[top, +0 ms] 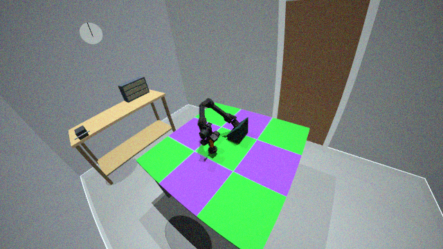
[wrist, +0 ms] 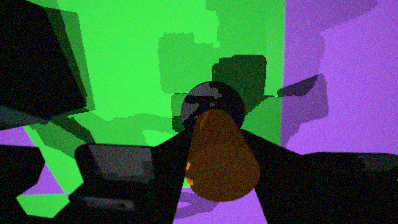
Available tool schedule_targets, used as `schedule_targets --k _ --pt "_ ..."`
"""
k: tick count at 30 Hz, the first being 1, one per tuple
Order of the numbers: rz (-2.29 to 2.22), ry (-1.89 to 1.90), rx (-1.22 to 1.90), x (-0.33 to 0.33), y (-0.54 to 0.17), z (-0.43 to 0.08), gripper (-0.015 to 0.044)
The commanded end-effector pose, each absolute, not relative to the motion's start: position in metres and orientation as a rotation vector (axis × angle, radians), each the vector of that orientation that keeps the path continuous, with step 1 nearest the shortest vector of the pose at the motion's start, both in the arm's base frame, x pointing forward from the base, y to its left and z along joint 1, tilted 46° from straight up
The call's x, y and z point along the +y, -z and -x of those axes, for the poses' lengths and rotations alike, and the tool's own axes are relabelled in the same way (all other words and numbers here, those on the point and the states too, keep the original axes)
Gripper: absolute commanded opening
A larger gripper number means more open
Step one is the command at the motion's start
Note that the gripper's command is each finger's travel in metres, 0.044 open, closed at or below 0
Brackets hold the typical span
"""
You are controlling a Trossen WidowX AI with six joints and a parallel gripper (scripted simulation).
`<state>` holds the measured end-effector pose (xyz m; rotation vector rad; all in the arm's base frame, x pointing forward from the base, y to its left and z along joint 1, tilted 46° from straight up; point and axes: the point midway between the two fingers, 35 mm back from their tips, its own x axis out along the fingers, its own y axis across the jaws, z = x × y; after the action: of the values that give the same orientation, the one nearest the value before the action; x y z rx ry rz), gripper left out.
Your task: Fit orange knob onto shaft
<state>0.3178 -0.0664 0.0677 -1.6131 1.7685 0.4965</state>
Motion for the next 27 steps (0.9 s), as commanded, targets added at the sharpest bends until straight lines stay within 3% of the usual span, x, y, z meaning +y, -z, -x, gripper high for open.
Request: schedule_targets --k 1,27 --pt "1.616 -0.496 1.772 -0.0655 -0.0694 -0.317 0.0" --pt "1.757 -0.701 1.768 -0.0652 -0.0689 -0.3198 0.0"
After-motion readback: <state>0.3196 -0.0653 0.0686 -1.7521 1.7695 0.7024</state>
